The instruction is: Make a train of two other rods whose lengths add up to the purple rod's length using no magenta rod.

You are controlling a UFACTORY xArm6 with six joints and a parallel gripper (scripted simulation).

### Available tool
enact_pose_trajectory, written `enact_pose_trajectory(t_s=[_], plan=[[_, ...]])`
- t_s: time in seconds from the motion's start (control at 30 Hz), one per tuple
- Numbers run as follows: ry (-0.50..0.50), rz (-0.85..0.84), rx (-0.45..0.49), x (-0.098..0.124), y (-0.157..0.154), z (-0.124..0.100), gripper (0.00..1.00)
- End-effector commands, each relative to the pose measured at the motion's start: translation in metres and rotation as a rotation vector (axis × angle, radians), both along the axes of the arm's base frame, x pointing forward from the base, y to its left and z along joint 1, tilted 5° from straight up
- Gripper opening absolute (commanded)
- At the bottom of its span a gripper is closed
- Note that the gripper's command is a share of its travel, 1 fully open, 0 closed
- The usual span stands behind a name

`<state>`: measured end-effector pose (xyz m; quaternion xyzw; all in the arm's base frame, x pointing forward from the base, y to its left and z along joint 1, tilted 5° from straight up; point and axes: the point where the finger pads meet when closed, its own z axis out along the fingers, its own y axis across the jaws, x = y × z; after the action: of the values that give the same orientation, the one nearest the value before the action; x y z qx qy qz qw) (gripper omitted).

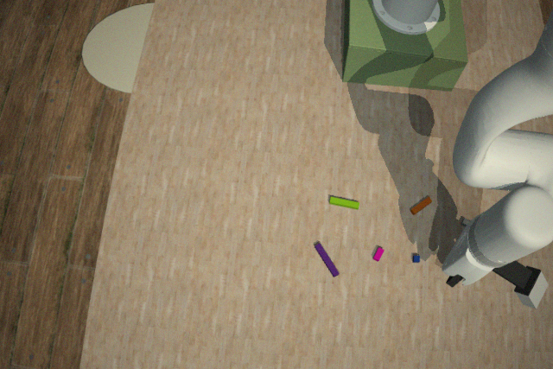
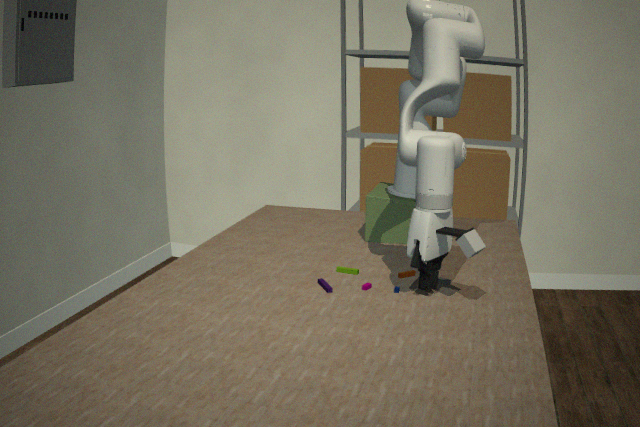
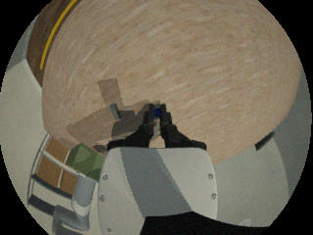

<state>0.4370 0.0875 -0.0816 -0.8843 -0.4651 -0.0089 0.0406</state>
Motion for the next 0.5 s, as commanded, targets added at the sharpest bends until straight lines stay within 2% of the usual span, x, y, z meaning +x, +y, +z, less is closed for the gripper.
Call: enact_pose_trajectory(t_s=[0.0,0.47], plan=[[-0.004,0.000,0.001,0.0015,0.0003,-0.0003,0.04],[-0.004,0.000,0.001,0.0013,0.0011,-0.0096,0.04]])
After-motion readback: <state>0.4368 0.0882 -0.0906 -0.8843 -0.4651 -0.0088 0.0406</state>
